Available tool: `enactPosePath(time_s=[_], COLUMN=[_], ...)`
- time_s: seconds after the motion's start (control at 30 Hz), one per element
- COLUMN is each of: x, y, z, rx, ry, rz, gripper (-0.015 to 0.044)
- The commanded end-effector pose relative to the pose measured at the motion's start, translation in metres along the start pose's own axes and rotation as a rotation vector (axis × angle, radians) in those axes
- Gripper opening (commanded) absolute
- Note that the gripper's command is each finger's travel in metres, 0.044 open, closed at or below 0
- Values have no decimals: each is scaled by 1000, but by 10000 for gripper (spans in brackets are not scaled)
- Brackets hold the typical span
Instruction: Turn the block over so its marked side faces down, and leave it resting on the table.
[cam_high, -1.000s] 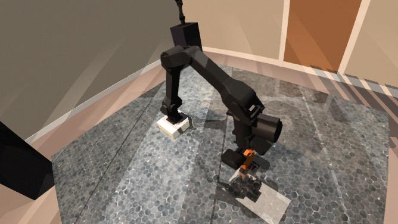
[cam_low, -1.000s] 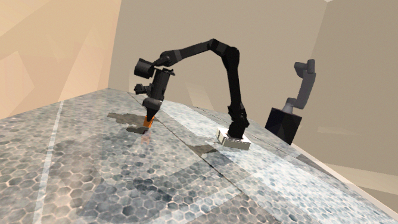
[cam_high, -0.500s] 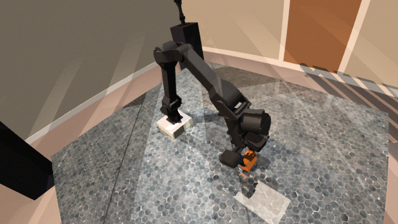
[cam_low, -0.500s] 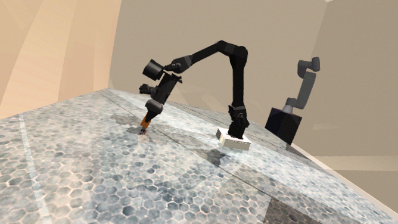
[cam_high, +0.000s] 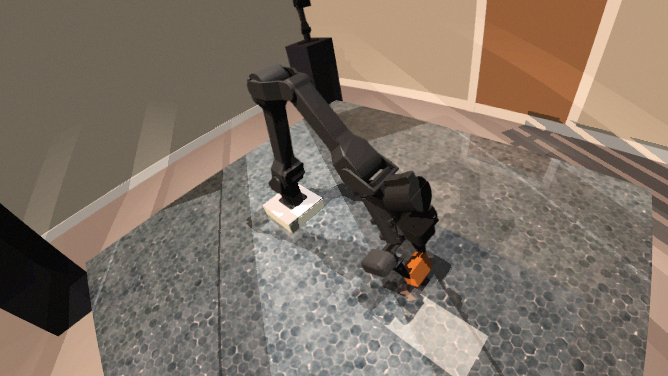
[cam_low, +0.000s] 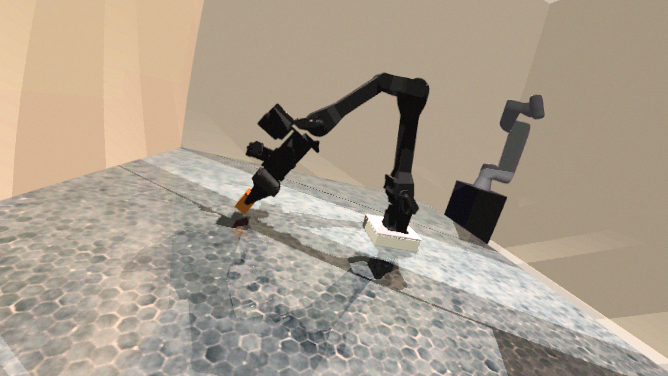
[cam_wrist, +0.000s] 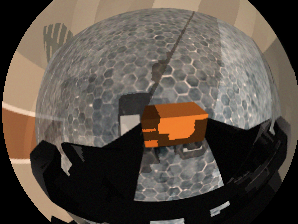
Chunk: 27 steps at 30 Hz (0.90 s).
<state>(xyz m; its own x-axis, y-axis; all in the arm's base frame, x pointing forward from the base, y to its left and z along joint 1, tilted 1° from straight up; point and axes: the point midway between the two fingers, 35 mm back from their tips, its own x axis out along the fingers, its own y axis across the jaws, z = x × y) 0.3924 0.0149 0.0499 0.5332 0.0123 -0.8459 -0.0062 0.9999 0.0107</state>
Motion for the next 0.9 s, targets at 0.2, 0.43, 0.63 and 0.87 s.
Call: enactPosePath(time_s=[0.2,0.43,0.63,0.87], x=[8,25,34,39], y=[0,0,0,0], z=[1,0,-2,-7], rx=[3,1,1,0], ry=[-87,-190,-278,-380], rz=[-4,-4,-4,-5], gripper=[0,0,0,0])
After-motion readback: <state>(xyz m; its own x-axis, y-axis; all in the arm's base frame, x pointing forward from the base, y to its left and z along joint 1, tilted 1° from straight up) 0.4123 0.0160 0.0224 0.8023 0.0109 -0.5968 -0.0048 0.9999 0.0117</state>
